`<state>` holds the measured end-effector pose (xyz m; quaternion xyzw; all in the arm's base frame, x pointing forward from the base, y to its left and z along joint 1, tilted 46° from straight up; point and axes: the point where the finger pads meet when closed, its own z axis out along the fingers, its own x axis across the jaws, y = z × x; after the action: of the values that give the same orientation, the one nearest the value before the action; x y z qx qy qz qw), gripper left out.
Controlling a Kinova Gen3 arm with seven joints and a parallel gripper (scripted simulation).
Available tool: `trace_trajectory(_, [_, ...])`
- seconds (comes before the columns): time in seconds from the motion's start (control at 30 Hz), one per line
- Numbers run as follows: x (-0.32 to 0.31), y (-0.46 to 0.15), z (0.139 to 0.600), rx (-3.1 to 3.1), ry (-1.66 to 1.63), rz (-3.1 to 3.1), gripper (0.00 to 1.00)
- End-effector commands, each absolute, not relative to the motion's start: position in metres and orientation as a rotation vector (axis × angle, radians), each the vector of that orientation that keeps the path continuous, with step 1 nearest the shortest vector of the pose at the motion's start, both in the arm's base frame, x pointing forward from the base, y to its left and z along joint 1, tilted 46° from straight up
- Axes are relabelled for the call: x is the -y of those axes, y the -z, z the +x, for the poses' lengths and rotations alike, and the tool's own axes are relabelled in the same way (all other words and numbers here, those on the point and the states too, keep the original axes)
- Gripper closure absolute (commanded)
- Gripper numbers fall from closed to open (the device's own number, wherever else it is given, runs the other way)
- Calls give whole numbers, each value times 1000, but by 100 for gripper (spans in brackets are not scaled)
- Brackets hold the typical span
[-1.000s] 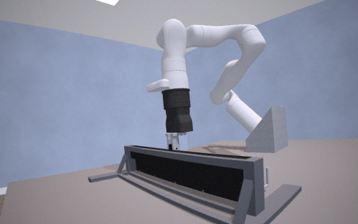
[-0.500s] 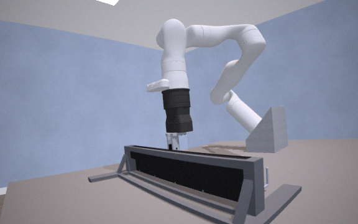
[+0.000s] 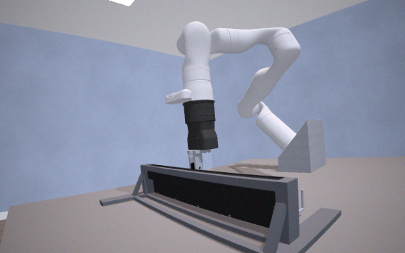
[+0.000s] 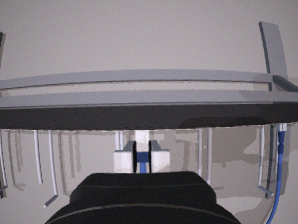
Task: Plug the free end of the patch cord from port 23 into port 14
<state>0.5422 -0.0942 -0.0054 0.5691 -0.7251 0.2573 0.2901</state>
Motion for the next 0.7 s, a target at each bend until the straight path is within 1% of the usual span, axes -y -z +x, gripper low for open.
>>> trace_trajectory(0.0, [92,5,544,1949,-684,1518,100])
trace_trajectory(0.67, [92,6,546,1948,-684,1520,100])
